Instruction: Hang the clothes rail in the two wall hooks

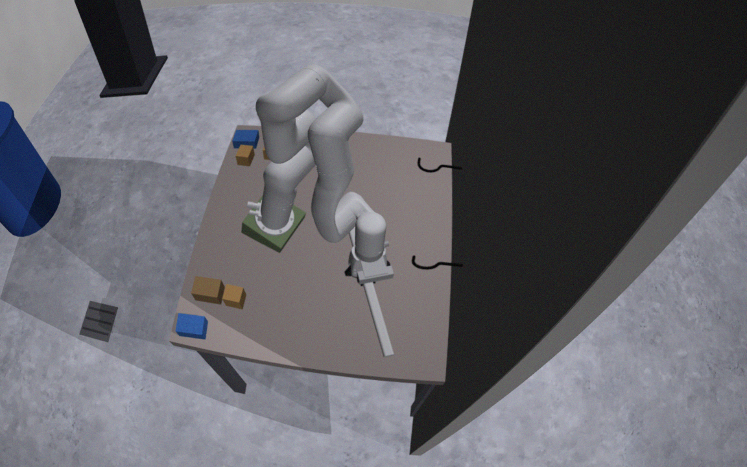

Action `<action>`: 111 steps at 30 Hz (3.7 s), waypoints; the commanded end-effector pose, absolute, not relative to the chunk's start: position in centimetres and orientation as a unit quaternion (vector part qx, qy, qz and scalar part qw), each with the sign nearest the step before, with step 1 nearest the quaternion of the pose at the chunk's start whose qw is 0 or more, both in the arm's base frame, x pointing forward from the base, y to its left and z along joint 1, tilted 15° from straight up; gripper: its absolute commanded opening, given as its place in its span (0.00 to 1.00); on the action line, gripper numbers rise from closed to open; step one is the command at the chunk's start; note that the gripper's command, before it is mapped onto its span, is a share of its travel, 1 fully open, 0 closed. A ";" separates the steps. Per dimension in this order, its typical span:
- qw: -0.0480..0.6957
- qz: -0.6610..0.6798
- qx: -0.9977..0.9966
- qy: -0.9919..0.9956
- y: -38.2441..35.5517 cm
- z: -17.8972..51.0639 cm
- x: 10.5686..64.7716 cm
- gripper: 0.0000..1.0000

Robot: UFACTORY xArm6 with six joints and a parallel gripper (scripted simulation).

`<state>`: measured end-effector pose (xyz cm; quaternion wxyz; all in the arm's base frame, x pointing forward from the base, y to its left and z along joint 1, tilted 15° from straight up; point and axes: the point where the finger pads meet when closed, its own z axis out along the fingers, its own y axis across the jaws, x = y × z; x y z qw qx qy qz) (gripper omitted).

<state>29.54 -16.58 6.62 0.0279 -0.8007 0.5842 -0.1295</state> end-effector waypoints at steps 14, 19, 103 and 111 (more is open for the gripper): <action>0.028 -0.131 -0.801 0.584 -16.5 7.7 29.4 0.00; 0.028 -0.131 -0.801 0.584 -16.5 8.0 29.3 0.00; 0.028 -0.131 -0.801 0.584 -16.0 12.4 28.2 0.00; 0.028 -0.131 -0.801 0.584 -15.2 13.2 28.2 0.00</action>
